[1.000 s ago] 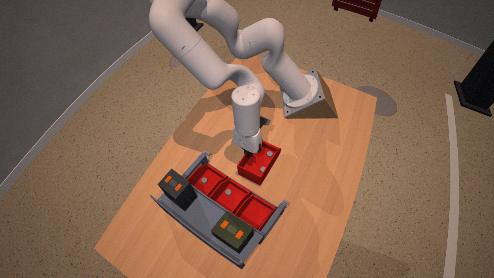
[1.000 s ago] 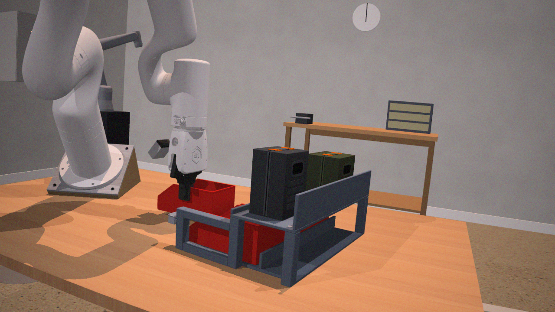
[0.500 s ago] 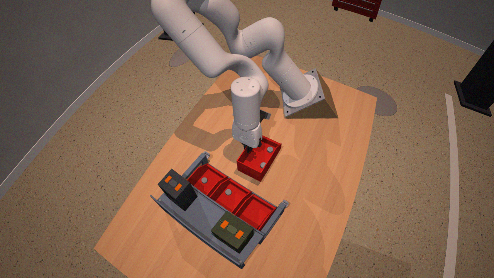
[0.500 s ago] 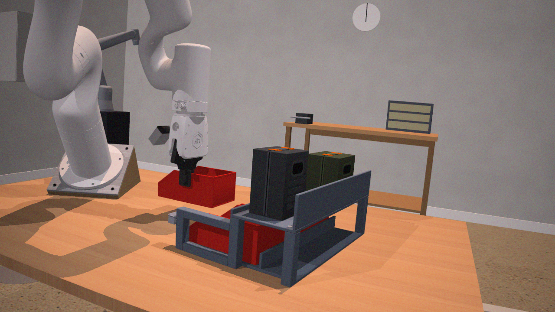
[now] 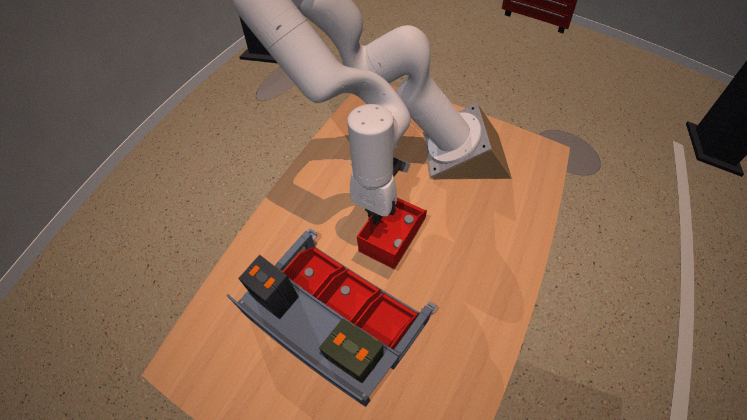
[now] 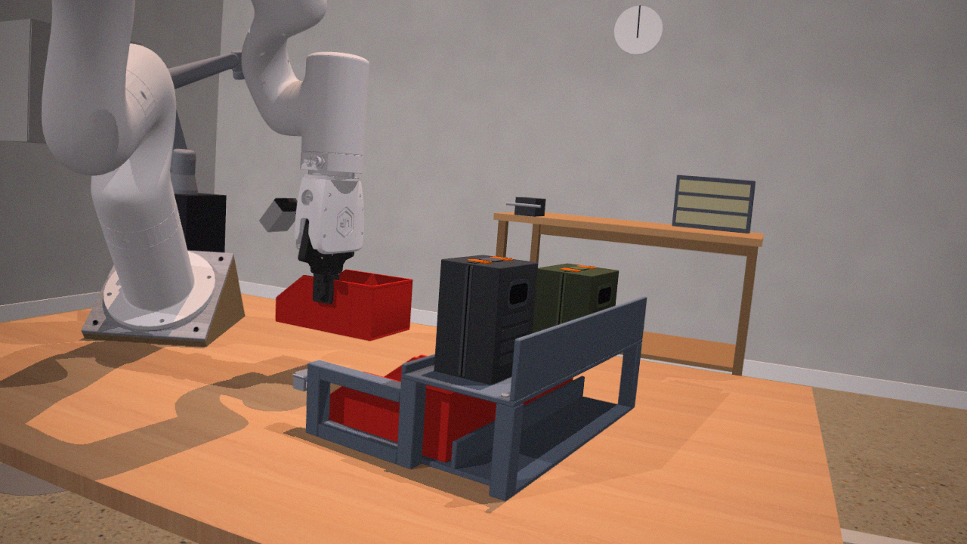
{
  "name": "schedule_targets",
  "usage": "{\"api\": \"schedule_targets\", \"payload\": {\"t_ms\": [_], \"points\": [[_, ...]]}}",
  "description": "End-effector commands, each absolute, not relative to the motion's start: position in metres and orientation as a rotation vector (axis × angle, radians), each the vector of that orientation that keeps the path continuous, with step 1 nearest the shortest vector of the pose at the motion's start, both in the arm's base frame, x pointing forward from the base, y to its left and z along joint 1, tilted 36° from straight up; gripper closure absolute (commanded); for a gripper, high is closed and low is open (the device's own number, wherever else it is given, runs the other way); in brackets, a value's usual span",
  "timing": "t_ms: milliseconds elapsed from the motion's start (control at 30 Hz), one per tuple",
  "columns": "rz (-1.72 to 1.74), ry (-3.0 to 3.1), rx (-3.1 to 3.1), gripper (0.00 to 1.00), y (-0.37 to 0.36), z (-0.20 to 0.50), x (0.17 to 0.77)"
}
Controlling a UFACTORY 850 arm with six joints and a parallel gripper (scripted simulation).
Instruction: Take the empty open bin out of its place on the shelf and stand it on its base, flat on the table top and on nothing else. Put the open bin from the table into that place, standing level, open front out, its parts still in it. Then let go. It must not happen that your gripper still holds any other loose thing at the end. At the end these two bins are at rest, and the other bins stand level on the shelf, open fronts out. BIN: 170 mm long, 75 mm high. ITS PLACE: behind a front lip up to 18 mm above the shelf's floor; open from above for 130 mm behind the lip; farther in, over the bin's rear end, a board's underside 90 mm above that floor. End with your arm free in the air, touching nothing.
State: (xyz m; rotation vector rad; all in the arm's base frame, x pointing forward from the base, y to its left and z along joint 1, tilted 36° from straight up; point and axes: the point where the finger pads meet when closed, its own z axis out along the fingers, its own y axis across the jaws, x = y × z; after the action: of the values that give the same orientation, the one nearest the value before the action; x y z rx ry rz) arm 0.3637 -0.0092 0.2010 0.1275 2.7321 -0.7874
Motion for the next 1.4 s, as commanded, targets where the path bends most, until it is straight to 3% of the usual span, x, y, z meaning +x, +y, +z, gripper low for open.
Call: {"api": "schedule_targets", "payload": {"t_ms": [0, 1367], "points": [[-0.787, 2.732, 0.128, 1.00, -0.006, 0.205, 0.363], [-0.763, 2.707, 0.242, 1.00, -0.022, 0.212, 0.348]]}}
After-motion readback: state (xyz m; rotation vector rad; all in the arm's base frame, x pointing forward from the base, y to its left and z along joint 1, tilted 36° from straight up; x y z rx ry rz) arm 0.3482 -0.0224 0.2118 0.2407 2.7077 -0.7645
